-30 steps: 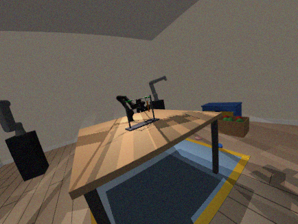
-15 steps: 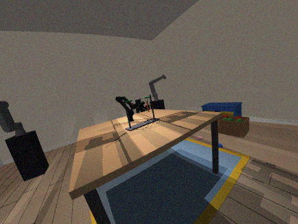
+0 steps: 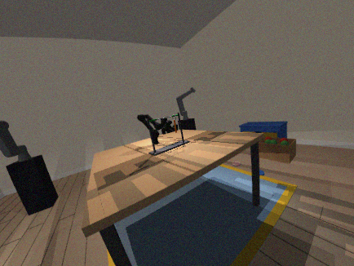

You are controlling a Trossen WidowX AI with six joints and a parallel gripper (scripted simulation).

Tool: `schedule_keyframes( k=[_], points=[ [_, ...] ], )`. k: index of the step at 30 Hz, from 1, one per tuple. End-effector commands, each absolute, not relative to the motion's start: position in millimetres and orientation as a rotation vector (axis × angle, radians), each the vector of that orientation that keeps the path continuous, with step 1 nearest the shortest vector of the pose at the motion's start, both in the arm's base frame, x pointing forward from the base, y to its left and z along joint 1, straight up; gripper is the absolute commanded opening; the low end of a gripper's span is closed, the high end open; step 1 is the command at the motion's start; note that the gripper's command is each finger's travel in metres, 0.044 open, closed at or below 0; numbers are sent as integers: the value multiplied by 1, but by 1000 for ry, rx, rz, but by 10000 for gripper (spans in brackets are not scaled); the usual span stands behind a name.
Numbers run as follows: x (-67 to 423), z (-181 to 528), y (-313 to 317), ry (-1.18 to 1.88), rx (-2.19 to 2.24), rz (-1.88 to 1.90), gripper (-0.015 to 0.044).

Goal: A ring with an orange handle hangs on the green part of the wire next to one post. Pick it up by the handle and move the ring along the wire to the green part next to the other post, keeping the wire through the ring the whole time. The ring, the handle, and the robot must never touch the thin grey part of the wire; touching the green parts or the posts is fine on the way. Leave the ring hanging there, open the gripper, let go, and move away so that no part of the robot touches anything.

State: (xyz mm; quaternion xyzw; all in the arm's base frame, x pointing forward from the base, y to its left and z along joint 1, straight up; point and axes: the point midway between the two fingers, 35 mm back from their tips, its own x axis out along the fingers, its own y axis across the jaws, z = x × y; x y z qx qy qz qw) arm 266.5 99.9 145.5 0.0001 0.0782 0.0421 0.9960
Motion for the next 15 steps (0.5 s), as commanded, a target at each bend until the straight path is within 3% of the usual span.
schedule_keyframes(
  k=[1,3,13,15],
  points=[
    [266,145,99,158,2,79,160],
    [266,145,99,158,2,79,160],
    [224,151,94,158,0,85,423],
    [223,151,94,158,0,85,440]
  ],
)
